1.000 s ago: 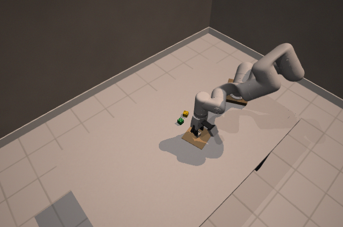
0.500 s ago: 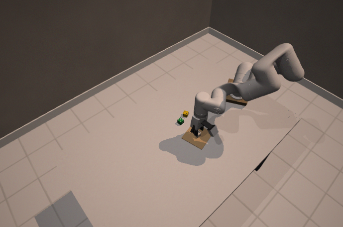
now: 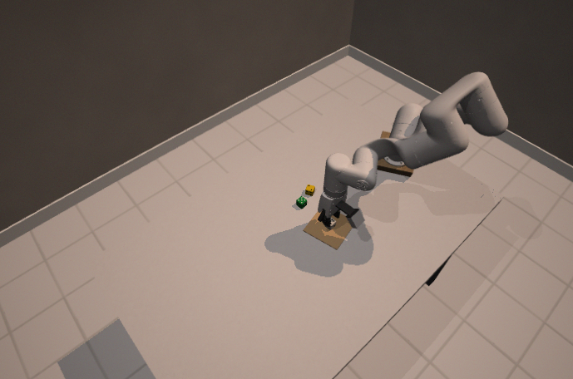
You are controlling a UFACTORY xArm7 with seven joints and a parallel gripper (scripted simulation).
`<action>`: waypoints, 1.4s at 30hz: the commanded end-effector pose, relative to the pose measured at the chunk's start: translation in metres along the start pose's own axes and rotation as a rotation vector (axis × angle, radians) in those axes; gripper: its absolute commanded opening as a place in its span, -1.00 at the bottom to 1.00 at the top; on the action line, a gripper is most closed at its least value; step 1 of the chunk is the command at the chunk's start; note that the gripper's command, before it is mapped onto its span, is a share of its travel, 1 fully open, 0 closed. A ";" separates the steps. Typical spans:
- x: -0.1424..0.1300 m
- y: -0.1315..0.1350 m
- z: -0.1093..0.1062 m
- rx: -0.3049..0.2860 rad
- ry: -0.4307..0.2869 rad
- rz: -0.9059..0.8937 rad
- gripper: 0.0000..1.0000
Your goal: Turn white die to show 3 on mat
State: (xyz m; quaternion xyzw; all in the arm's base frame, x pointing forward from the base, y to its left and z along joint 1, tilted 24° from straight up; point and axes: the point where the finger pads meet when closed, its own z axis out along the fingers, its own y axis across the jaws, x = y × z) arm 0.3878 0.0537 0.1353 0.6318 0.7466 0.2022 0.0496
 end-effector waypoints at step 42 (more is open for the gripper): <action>0.000 0.001 -0.023 -0.002 0.000 0.000 -0.05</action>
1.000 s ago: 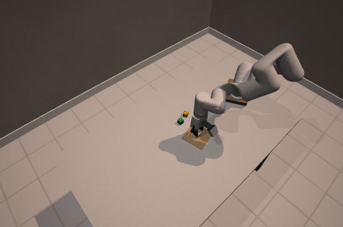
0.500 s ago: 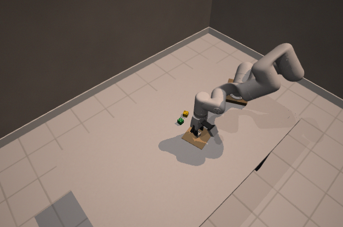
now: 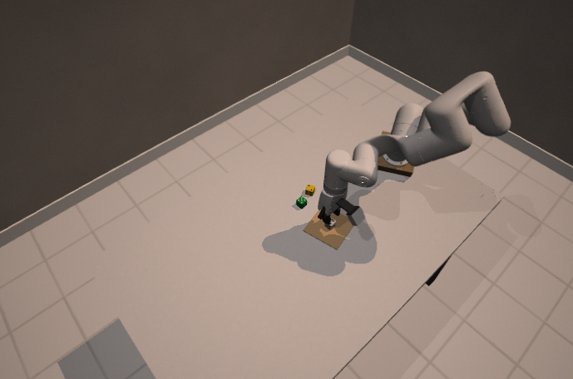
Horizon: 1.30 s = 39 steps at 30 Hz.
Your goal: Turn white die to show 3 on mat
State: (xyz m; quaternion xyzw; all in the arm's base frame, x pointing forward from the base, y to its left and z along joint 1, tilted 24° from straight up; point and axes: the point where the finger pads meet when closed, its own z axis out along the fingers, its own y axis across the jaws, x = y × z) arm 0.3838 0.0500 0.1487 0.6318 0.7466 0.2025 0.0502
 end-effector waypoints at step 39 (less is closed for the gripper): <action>0.008 0.000 -0.031 0.007 -0.408 0.000 -0.05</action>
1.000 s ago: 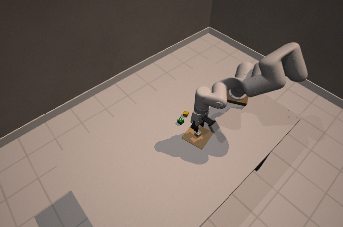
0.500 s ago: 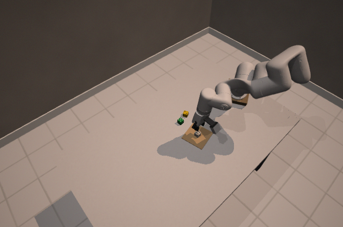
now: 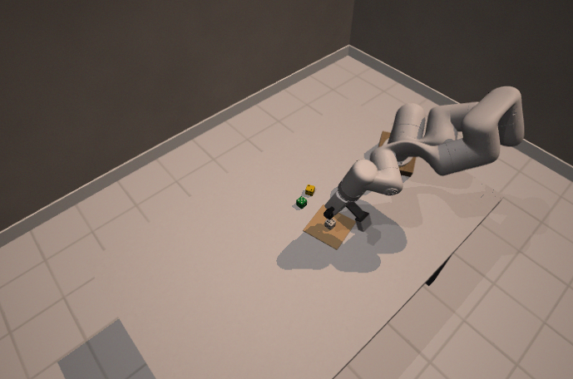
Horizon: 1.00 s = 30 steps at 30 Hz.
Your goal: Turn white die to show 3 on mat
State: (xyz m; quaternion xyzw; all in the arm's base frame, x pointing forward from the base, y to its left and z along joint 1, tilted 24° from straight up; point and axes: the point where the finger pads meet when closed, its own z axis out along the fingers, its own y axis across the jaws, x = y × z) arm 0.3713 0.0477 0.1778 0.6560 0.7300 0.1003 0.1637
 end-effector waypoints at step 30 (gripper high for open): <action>0.008 0.001 0.001 -0.006 -0.474 0.002 -0.05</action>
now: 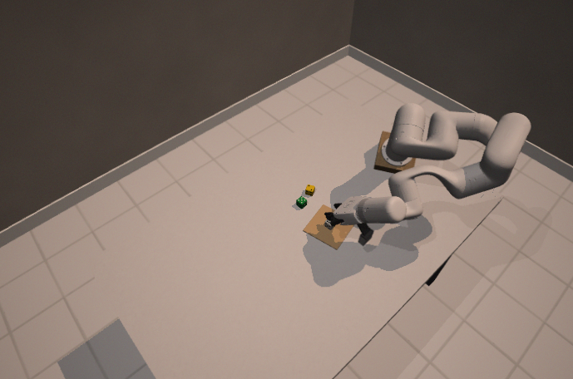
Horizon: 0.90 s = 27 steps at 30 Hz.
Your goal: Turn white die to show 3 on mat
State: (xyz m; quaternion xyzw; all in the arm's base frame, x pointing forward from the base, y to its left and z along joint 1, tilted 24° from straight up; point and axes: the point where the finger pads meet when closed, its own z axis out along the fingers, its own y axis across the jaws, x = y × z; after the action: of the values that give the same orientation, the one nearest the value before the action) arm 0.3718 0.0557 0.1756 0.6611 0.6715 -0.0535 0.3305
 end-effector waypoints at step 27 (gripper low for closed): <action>0.008 0.001 0.007 -0.001 -0.004 0.002 -0.05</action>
State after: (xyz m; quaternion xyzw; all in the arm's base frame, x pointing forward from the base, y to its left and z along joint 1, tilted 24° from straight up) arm 0.3743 0.0578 0.1690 0.6611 0.6705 -0.0556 0.3321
